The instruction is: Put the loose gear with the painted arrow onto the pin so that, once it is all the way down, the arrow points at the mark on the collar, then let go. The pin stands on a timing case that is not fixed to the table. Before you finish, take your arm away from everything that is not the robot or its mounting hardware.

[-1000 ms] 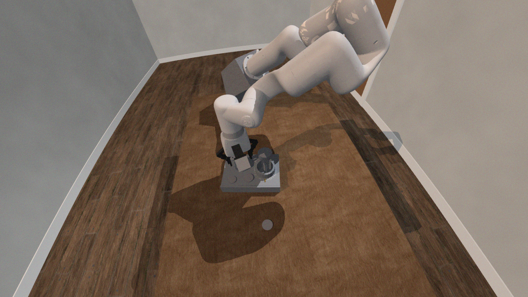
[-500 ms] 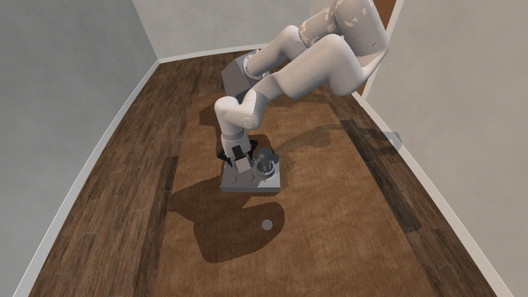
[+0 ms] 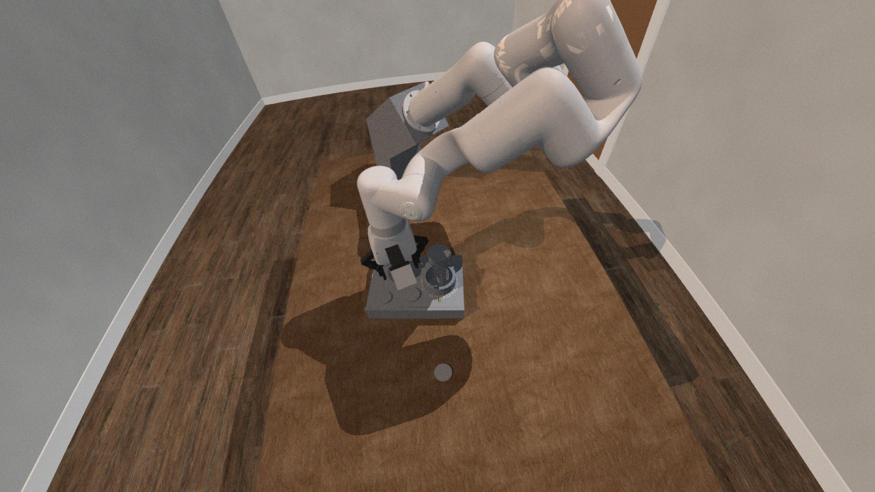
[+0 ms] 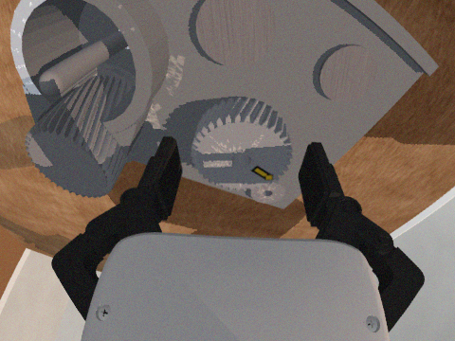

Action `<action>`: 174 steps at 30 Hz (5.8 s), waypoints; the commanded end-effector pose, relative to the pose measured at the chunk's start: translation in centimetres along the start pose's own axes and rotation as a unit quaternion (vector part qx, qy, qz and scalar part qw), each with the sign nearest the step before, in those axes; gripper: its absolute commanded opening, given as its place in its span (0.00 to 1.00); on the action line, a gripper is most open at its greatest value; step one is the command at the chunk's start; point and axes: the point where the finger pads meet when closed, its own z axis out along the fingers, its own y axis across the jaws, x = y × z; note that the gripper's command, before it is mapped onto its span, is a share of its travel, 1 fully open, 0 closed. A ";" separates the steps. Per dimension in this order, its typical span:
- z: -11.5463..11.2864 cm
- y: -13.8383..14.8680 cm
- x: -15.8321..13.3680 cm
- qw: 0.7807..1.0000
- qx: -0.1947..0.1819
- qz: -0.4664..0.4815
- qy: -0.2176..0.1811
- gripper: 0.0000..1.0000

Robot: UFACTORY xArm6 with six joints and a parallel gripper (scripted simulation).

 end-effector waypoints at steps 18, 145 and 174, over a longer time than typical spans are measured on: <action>1.5 0.1 0.1 1.000 -0.001 0.000 0.001 0.93; -5.8 0.1 0.0 1.000 -0.001 0.000 0.001 0.00; -6.0 -6.3 4.8 1.000 -0.001 -0.001 0.001 0.00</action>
